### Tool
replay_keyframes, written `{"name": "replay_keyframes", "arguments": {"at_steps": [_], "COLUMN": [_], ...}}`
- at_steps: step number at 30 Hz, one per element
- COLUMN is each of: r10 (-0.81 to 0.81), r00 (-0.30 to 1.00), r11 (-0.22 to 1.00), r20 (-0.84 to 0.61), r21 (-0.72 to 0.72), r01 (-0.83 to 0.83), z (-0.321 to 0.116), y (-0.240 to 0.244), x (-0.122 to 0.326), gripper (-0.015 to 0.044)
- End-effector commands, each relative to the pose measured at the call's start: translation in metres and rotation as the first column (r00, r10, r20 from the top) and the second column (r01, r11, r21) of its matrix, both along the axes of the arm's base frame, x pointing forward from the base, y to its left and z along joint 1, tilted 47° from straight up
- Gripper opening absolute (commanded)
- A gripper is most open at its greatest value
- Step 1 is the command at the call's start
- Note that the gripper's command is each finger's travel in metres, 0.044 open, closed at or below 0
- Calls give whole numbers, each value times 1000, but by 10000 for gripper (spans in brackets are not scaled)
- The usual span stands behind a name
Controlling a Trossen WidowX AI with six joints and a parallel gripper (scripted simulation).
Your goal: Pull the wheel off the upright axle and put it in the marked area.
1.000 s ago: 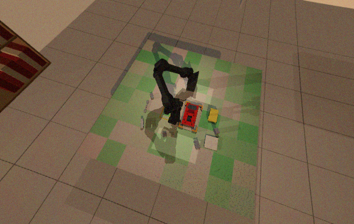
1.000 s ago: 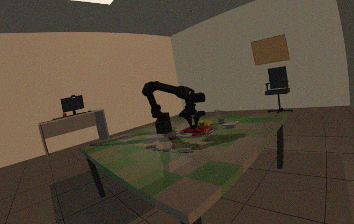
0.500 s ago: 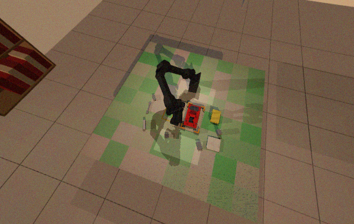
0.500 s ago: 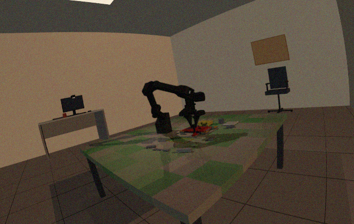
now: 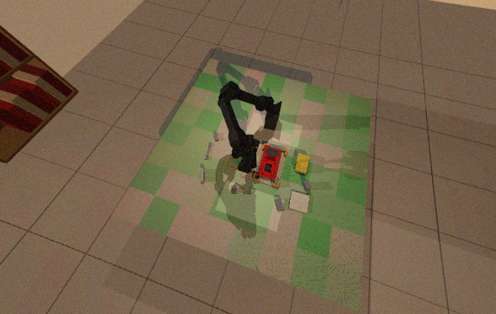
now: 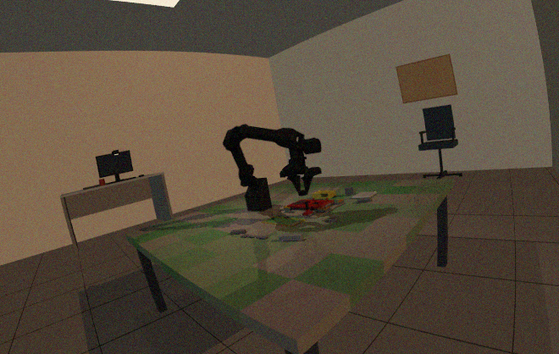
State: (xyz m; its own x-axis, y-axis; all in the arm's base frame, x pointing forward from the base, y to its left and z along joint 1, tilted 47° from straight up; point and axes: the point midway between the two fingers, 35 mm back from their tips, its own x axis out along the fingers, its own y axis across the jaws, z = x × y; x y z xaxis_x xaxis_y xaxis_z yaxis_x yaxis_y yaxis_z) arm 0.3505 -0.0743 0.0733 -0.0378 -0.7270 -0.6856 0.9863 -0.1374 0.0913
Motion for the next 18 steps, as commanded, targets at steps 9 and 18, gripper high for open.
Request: {"name": "replay_keyframes", "arguments": {"at_steps": [9,18], "r10": [-1,-3], "r00": [1000,1000], "r11": [1000,1000], "r20": [-1,1], "r21": [1,0], "r01": [1,3], "z": [31,51], "y": [-23,-38], "x": [-30,-55], "gripper": [0,0]}}
